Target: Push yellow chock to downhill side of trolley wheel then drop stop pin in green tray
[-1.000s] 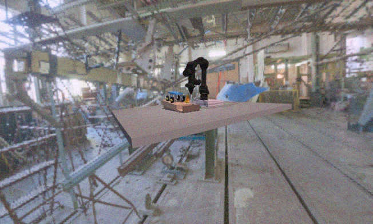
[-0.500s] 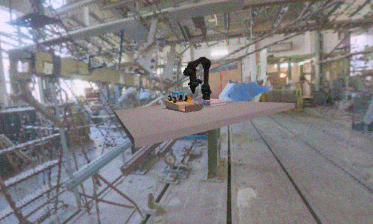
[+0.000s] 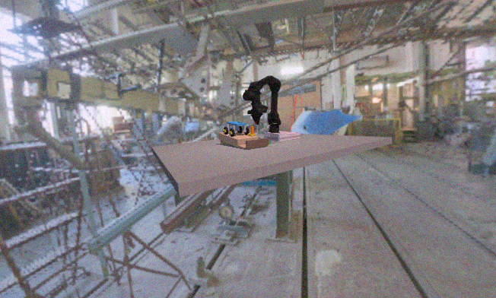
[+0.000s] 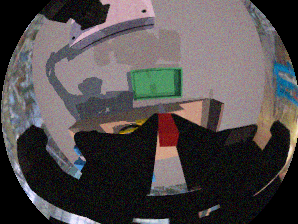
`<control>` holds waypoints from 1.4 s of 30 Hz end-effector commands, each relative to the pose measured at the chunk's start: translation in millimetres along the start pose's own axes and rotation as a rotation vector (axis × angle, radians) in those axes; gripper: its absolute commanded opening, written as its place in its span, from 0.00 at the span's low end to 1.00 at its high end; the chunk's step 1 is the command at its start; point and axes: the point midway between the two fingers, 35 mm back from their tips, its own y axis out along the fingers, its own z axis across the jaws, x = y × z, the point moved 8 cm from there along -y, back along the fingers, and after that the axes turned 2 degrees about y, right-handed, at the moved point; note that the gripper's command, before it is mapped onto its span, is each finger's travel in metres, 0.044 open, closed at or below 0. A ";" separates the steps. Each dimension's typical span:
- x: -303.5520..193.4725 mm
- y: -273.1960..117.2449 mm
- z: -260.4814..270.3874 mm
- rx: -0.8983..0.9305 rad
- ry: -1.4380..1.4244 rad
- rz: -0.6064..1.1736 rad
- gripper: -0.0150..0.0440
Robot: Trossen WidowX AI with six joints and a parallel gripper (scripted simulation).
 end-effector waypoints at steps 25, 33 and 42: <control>26.1 51.4 8.5 -0.183 -0.056 -0.015 0.25; 27.6 74.1 -4.5 -0.191 -0.057 -0.015 0.25; 28.5 82.9 -10.0 -0.192 -0.057 -0.015 0.34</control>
